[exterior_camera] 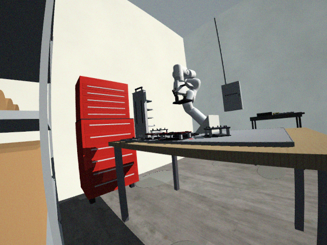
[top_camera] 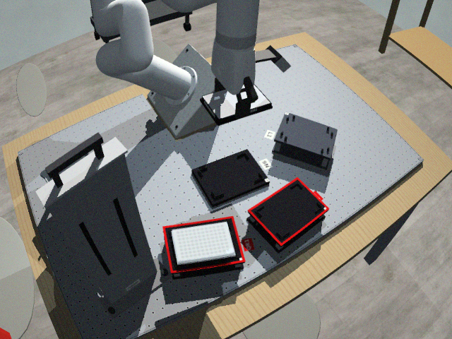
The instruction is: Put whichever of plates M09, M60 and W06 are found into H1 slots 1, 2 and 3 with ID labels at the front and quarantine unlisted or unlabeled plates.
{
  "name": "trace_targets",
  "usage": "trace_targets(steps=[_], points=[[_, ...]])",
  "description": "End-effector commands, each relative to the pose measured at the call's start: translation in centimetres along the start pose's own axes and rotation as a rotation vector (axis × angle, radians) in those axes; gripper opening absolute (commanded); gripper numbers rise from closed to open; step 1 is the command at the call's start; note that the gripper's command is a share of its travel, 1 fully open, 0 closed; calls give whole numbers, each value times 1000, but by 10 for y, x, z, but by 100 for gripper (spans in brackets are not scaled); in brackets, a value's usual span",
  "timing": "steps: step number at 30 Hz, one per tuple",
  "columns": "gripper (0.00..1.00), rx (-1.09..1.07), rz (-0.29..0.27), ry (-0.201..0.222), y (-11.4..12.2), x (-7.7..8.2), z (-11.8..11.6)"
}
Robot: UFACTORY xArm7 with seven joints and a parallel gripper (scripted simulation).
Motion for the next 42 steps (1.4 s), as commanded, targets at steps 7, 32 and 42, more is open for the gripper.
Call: trace_targets(steps=[7, 32, 42], points=[[0, 0, 2, 3, 0, -15, 1], [0, 0, 2, 3, 0, -50, 1], [0, 0, 2, 3, 0, -67, 1]])
Point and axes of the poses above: the point where the finger pads meet when closed, its own x axis back along the fingers, its own z axis across the jaws, y = z × x, the point moved 8 cm from there along x, back along the fingers, and after that the axes turned 4 degrees about x, right-handed, at the moved point
